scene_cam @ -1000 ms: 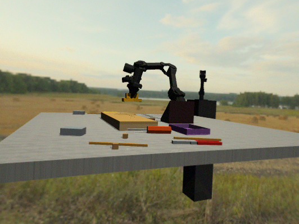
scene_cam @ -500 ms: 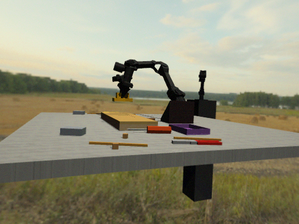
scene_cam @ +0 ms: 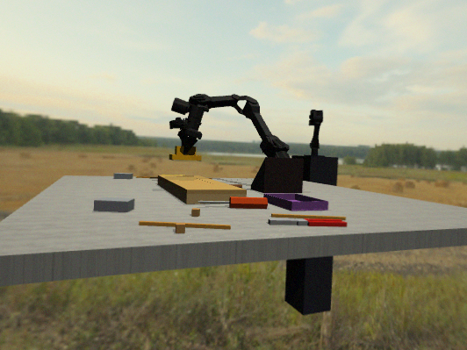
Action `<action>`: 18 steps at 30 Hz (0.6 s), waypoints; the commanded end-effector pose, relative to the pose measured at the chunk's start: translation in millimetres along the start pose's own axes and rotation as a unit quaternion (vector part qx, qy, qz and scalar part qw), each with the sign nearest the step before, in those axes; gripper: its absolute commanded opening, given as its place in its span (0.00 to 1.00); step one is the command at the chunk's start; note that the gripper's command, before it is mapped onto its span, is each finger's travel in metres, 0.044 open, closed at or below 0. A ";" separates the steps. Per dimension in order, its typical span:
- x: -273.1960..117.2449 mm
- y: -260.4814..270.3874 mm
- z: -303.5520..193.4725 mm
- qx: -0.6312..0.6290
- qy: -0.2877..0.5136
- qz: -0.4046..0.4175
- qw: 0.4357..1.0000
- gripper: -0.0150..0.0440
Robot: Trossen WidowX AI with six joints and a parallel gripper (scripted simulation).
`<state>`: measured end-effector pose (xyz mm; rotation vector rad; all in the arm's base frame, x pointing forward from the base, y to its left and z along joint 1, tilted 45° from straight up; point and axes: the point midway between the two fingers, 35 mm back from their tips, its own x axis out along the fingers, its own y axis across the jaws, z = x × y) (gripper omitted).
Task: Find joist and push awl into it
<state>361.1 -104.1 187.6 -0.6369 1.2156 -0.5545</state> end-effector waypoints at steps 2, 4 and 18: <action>7.1 2.3 -1.3 -0.004 0.000 0.003 1.000 0.25; 10.4 2.3 -2.0 -0.004 0.000 0.003 1.000 0.25; 32.9 1.7 -8.3 -0.004 -0.001 0.002 1.000 0.25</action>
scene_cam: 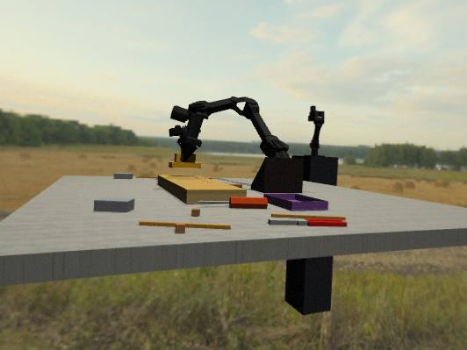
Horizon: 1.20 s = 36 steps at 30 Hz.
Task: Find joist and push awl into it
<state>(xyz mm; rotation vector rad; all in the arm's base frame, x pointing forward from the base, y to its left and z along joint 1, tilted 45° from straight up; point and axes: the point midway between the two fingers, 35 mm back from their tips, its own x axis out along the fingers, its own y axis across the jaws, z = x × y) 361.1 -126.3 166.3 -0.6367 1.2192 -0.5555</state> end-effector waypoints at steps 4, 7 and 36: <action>9.5 1.9 -2.4 -0.003 -0.003 0.002 1.000 0.25; 14.2 1.7 -4.1 -0.004 -0.003 0.001 1.000 0.25; 36.1 25.9 -11.2 -0.004 -0.003 0.001 1.000 0.25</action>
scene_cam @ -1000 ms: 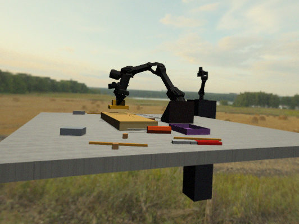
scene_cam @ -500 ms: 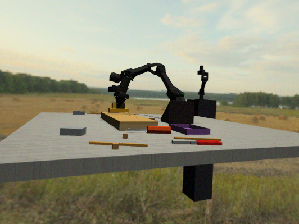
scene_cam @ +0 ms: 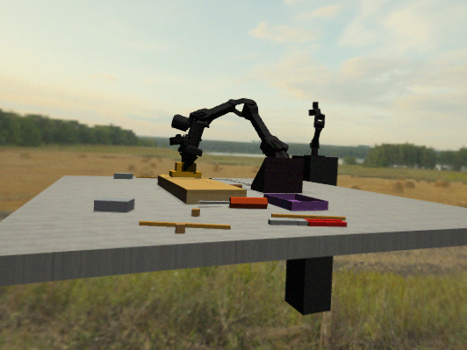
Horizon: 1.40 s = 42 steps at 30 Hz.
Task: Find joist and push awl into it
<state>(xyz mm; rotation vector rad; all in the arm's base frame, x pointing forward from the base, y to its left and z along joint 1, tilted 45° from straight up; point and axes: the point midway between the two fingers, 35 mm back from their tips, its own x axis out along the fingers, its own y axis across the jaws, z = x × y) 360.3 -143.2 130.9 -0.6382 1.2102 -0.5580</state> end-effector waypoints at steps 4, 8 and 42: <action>0.7 24.5 -0.6 -0.005 0.001 0.003 1.000 0.25; 0.7 36.2 -0.7 -0.005 0.001 0.003 1.000 0.25; -0.1 135.5 -2.1 -0.005 0.001 0.006 1.000 0.25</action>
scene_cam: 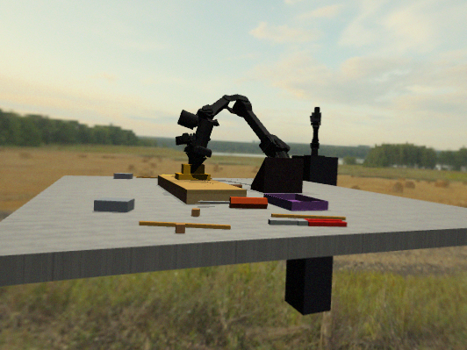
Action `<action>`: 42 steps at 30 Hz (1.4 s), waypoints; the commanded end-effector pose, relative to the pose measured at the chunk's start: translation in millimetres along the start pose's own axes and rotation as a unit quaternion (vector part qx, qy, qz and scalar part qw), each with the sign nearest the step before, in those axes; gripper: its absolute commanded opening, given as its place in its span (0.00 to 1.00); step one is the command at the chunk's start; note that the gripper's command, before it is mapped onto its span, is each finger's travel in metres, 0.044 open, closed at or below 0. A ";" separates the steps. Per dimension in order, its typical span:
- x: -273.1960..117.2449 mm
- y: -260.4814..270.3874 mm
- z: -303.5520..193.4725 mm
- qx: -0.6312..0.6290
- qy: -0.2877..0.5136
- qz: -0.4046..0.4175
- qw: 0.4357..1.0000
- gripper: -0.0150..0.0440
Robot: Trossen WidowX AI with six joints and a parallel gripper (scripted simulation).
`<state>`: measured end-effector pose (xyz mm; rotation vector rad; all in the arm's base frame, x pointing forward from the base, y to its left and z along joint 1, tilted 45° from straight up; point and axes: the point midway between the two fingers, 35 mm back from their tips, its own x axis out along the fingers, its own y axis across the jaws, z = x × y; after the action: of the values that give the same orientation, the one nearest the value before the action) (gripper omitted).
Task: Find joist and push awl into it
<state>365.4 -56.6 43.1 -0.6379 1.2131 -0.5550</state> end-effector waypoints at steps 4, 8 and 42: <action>0.2 23.8 -0.6 -0.004 0.000 0.004 1.000 0.25; 0.0 35.5 -0.7 -0.004 0.000 0.005 1.000 0.25; -1.8 134.5 -1.5 -0.002 0.000 0.007 1.000 0.25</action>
<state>370.1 30.6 -43.1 -0.6343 1.2143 -0.5485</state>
